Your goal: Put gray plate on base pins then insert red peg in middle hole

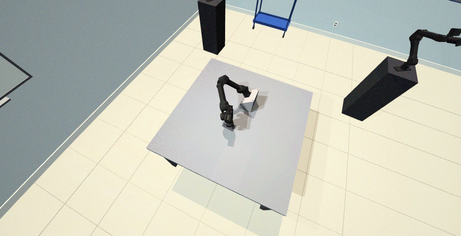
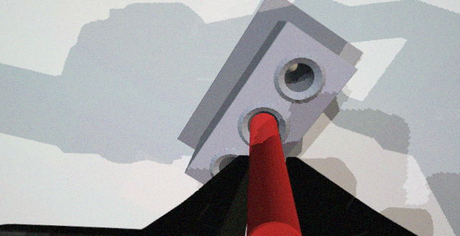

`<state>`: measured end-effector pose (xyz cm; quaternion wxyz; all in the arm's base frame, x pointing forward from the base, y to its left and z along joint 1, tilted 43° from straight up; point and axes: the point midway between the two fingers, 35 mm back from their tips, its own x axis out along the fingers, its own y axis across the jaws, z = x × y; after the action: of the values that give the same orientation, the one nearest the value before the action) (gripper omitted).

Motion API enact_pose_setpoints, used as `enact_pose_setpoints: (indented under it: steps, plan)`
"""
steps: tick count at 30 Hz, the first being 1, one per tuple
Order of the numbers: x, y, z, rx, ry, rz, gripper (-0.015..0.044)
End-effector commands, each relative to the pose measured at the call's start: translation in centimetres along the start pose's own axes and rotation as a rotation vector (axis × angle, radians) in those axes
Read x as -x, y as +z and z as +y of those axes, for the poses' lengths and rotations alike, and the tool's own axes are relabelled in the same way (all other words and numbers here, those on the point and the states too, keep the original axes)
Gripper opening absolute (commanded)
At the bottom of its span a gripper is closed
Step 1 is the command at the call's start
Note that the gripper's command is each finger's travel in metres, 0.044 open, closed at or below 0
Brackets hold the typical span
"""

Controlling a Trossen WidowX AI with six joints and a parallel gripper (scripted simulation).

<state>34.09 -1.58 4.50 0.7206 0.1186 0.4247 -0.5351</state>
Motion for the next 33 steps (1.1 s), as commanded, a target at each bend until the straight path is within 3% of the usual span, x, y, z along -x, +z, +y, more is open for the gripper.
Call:
enact_pose_setpoints:
  steps: [1, 5, 33]
  plan:
    - [0.0, 0.0, 0.0, 0.0, 0.0, 0.0, 0.0053]
    - [0.0, 0.0, 0.0, 0.0, 0.0, 0.0, 0.015]
    - [1.2, 0.0, -0.1, 0.007, -0.003, -0.002, 0.015]
